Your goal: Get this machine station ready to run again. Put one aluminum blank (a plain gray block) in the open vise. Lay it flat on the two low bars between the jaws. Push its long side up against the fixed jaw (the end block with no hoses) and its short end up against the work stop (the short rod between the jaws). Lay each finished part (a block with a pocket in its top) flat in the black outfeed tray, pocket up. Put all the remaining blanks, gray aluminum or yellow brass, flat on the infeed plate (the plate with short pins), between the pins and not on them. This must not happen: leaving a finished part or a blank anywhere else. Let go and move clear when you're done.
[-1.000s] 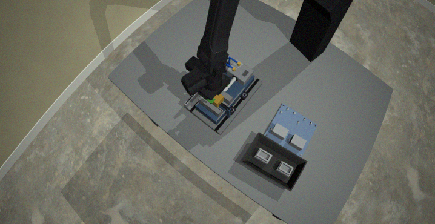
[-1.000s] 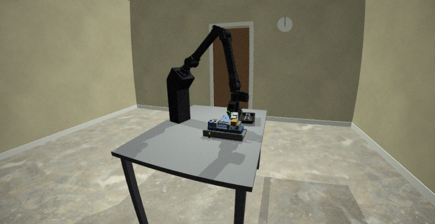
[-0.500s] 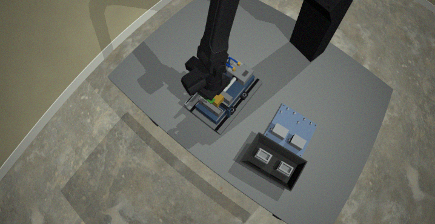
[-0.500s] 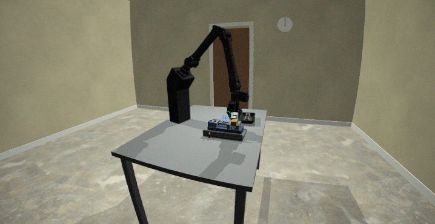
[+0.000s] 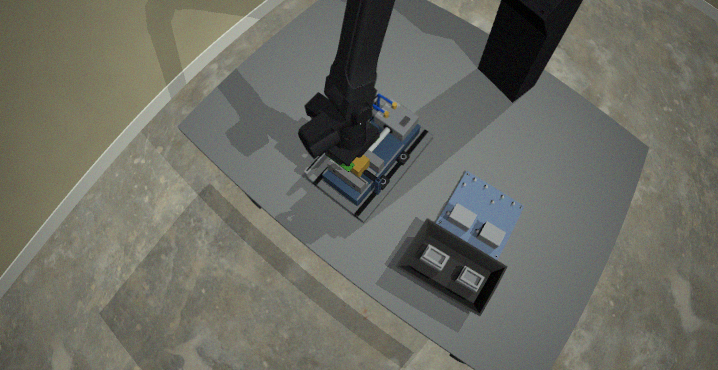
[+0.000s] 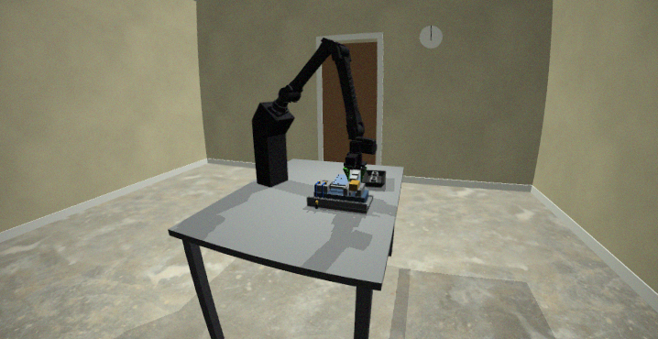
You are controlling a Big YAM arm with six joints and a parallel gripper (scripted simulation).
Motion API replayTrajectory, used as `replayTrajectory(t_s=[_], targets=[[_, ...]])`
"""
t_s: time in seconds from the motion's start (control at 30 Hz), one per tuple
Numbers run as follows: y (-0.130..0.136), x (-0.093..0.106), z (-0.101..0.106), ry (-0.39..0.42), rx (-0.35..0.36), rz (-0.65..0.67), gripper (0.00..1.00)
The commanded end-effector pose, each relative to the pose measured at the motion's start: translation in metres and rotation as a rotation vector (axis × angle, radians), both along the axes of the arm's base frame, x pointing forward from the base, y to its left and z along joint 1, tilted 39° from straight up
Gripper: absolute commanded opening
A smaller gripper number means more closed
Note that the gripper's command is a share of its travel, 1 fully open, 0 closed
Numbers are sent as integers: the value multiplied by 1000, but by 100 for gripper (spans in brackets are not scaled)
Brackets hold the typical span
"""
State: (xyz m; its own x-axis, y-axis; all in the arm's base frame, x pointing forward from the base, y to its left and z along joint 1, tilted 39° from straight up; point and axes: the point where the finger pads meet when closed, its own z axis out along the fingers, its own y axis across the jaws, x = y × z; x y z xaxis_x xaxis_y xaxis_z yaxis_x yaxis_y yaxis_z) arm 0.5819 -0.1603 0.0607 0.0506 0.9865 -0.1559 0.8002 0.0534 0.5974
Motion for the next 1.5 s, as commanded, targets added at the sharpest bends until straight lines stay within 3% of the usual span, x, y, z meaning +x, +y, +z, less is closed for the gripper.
replayTrajectory(t_s=[0.0, 1.47], targets=[[2, 8, 10, -19, -9, 13, 64], [1, 7, 1, -7, -5, 13, 64]])
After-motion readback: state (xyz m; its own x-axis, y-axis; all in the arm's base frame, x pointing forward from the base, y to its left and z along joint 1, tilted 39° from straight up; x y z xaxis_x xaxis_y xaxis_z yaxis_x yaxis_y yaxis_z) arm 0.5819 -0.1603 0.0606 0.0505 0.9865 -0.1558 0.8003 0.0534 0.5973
